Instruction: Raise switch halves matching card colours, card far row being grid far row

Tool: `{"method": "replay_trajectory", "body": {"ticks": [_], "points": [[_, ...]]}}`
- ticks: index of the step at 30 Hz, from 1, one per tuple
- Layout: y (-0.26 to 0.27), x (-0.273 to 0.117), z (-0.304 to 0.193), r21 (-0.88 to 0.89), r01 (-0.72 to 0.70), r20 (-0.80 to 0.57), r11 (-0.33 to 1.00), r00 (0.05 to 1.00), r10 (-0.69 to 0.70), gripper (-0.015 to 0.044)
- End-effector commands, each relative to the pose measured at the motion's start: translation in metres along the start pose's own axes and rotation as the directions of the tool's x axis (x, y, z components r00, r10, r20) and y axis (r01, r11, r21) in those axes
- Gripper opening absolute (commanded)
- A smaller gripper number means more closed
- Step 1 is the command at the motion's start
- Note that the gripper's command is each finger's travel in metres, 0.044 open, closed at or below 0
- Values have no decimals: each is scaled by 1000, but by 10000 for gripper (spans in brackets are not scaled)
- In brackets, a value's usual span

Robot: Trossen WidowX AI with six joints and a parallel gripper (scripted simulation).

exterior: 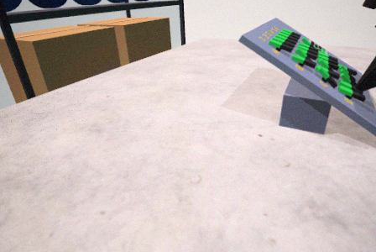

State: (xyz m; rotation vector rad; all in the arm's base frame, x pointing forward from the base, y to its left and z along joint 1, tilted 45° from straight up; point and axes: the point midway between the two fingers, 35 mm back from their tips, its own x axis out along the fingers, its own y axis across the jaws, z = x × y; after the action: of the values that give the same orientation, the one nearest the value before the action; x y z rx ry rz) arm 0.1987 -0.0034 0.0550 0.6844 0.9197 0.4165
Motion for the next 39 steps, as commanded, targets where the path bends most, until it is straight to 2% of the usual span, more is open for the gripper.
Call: {"method": "replay_trajectory", "body": {"ticks": [1,20,27,32,39], "points": [[0,1,0,2,-2,1,1000,1000,2,0],[0,1,0,-1,1,0,1000,1000,-1,0],[-2,-55,2,4,7,-28,1000,1000,-7,0],[-2,-62,4,4,1,-28,1000,1000,-1,0],[-36,-67,70,0,2,-26,1000,1000,-2,0]]}}
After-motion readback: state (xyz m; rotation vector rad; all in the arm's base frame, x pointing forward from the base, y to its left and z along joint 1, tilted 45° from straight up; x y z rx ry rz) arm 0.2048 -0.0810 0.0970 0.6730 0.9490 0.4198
